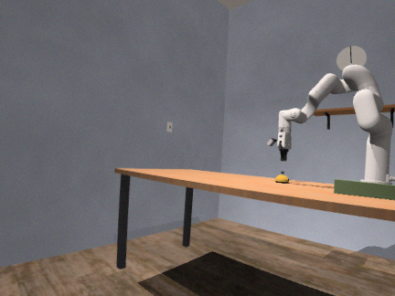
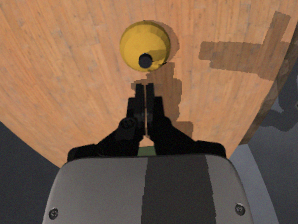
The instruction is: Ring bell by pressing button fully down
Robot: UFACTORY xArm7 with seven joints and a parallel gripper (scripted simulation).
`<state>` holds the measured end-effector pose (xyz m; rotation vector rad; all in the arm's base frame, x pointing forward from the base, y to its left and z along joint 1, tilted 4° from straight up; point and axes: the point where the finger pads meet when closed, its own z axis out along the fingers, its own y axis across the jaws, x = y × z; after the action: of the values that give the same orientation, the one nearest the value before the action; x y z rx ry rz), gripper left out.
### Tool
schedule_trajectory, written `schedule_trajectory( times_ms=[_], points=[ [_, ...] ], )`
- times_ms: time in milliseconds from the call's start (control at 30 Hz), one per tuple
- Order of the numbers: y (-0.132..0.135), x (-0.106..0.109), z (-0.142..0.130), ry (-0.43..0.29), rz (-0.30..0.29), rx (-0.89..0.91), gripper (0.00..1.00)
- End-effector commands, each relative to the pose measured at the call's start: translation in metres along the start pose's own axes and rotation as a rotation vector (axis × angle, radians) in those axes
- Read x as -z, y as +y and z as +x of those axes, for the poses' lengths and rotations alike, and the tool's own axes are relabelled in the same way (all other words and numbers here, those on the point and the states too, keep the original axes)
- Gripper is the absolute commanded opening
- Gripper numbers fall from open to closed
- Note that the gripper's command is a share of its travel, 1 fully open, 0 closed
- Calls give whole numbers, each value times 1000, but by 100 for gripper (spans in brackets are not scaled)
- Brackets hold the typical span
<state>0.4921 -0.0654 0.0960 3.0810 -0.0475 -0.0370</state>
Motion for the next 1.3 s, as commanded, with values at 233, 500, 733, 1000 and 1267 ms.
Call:
schedule_trajectory(
  times_ms=[233, 500, 733, 1000, 1267],
  points=[
    [0, -6, 2, 5, -1, 0, 0],
    [0, -14, 2, 5, -1, 0, 0],
    [0, -27, 3, 5, -1, 0, 0],
    [0, -40, 3, 5, -1, 0, 0],
    [0, -50, 3, 5, -1, 0, 0]
  ],
)
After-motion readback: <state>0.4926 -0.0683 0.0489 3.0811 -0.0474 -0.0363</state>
